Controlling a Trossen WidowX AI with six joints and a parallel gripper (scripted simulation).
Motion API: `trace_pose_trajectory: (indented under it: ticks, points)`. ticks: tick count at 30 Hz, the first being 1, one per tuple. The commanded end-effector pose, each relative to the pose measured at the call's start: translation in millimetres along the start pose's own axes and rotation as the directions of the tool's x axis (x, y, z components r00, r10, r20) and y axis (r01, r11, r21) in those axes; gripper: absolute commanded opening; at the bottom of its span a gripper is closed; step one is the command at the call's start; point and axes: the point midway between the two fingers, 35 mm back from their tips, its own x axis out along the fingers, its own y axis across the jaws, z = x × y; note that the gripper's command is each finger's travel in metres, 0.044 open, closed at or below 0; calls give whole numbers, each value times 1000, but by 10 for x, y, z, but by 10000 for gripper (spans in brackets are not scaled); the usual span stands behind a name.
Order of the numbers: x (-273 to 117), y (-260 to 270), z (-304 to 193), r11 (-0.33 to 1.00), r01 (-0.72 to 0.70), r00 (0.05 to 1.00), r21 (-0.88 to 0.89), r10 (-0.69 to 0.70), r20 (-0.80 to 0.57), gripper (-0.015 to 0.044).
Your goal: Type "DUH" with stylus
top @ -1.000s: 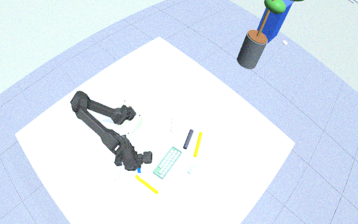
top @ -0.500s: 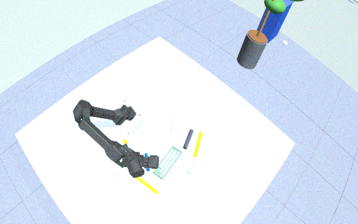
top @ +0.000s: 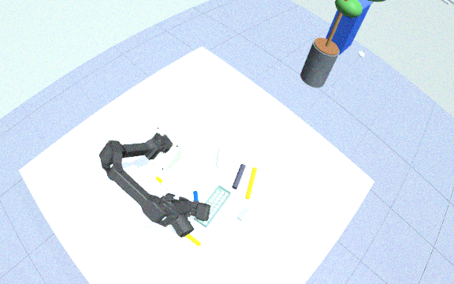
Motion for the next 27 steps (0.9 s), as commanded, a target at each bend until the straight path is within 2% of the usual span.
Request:
trace_pose_trajectory:
  ticks: [1, 16, 22, 27]
  points:
    - [2, 93, -46, 997, 8, 996, 74, -1, -89, 0]
    - [6, 400, -236, 922, 175, 907, 345, -15, -420, 0]
    - [16, 409, -237, 916, 186, 901, 356, -15, -434, 0]
    - [183, 325, -132, 916, 186, 901, 355, -15, -433, 0]
